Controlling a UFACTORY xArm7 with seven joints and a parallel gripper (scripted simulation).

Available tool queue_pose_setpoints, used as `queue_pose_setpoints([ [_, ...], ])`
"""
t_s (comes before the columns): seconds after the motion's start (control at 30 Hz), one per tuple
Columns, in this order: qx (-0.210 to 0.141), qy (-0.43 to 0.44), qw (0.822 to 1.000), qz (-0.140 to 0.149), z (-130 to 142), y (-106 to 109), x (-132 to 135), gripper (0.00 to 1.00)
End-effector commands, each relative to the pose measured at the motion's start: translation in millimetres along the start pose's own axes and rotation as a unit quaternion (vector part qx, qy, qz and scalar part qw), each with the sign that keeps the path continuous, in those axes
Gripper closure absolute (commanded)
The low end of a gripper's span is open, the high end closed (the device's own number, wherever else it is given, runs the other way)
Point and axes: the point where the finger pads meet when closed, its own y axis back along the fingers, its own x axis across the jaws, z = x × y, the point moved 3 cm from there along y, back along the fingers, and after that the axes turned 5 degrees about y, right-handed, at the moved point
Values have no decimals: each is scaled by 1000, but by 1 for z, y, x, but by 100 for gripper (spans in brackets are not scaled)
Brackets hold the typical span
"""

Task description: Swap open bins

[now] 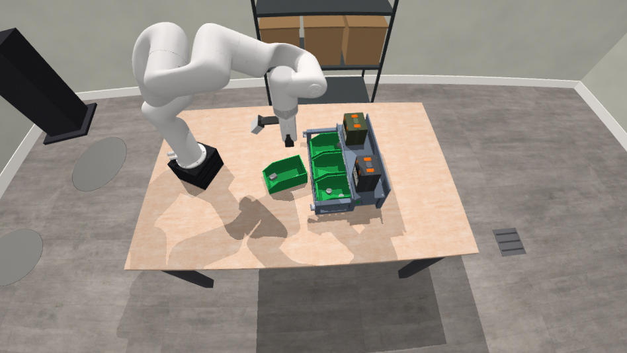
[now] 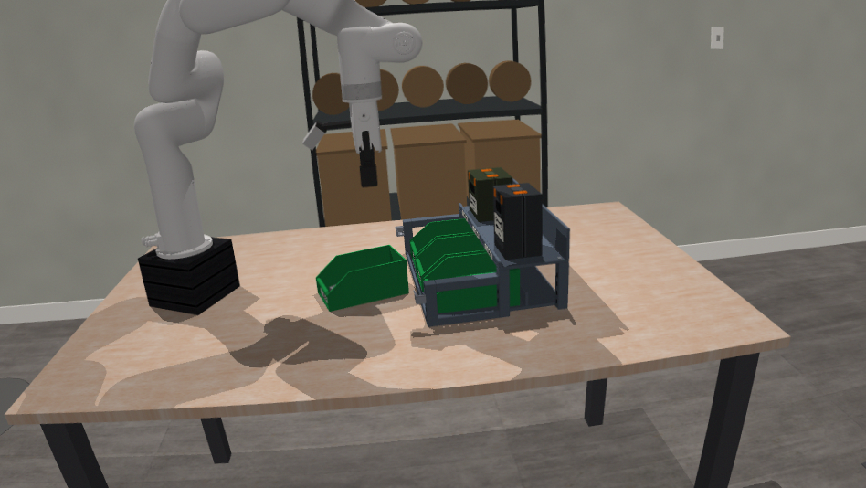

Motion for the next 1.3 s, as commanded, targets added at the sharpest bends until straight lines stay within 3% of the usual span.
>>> queue_pose_setpoints([
  [0.0,-2,0,1000,-1,1,1,0,100],
  [0.43,-2,6,1000,0,0,-2,2,100],
  [1.0,-1,113,994,-2,-34,-64,47,100],
  [1.27,0,129,992,-2,-40,-72,53,100],
])
